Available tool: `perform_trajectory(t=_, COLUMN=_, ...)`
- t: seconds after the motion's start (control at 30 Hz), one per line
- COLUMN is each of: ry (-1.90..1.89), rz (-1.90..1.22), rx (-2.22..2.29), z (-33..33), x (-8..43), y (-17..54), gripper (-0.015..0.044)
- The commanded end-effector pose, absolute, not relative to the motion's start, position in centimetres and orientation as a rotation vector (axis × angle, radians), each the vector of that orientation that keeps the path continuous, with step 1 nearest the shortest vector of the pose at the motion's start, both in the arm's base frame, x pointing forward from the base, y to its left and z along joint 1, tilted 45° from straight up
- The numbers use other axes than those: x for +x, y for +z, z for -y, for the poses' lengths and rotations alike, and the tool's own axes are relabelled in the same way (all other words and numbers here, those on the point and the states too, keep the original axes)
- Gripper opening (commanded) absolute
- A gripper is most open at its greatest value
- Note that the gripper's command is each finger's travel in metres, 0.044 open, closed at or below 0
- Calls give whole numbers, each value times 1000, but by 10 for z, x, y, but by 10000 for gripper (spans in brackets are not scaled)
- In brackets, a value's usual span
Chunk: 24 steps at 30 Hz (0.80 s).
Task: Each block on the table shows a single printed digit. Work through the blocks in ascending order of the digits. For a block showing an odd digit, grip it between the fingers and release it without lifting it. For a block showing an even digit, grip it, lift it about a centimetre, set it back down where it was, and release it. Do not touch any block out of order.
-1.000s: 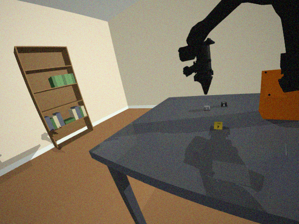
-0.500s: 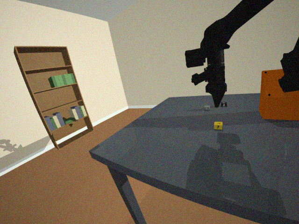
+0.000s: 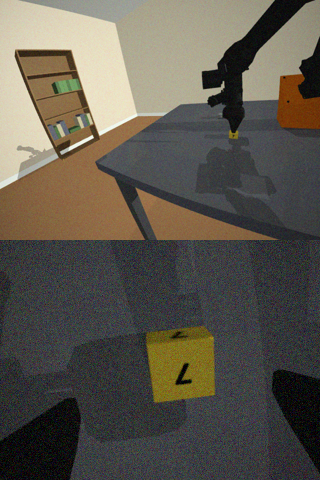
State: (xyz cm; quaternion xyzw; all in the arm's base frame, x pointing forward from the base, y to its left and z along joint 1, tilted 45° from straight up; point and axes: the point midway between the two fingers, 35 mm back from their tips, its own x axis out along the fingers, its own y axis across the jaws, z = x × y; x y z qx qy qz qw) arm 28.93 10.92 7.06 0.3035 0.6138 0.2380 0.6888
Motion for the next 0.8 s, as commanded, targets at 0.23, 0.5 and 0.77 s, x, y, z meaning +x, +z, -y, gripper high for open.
perform_trajectory(t=0.23, ry=526, rz=-1381, rx=682, z=-122, x=291, y=56, gripper=400)
perform_trajectory(t=0.5, ry=527, rz=-1381, rx=684, z=-130, x=292, y=48, gripper=400)
perform_trajectory(t=0.77, ry=527, rz=-1381, rx=684, z=-131, x=292, y=47, gripper=243)
